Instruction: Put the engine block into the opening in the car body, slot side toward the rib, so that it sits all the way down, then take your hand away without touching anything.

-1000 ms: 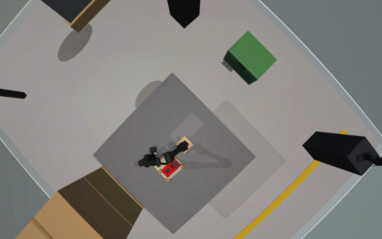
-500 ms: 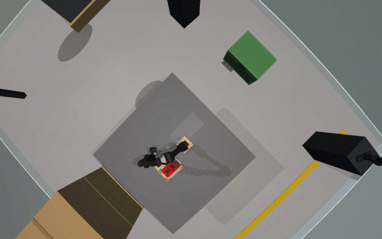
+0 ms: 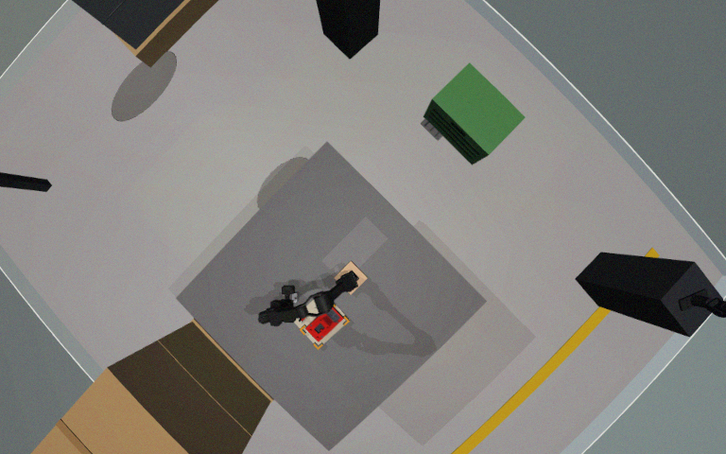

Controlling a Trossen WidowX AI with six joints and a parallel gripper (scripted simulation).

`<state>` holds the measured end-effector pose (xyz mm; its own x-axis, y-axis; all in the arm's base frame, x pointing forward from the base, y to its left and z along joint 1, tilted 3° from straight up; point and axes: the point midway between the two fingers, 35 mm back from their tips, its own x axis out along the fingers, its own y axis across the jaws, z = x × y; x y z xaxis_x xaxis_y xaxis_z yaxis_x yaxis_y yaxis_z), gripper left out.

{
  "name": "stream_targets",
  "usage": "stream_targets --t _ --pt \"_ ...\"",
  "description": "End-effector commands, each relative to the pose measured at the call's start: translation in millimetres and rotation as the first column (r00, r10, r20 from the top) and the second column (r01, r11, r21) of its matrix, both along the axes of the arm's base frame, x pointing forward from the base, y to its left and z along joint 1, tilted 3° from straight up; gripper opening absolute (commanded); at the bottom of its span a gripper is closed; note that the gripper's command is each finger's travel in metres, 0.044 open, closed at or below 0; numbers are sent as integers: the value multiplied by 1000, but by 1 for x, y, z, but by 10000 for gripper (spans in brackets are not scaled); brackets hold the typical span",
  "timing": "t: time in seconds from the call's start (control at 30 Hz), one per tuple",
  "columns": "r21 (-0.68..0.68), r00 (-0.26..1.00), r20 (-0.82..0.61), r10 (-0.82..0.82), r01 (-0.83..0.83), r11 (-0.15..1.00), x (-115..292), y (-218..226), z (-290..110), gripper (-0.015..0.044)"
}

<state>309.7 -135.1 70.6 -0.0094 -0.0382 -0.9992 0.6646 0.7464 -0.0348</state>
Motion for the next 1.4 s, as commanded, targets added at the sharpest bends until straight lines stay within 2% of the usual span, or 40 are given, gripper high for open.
stream_targets --t 0.0,0.6,1.37 --pt "0 1000 -1 0 0 1000 0 0 0 440" --pt "-5 1000 4 -6 6 1000 2 -1 14 440" --pt "-5 1000 4 -7 7 1000 3 -3 -25 440"
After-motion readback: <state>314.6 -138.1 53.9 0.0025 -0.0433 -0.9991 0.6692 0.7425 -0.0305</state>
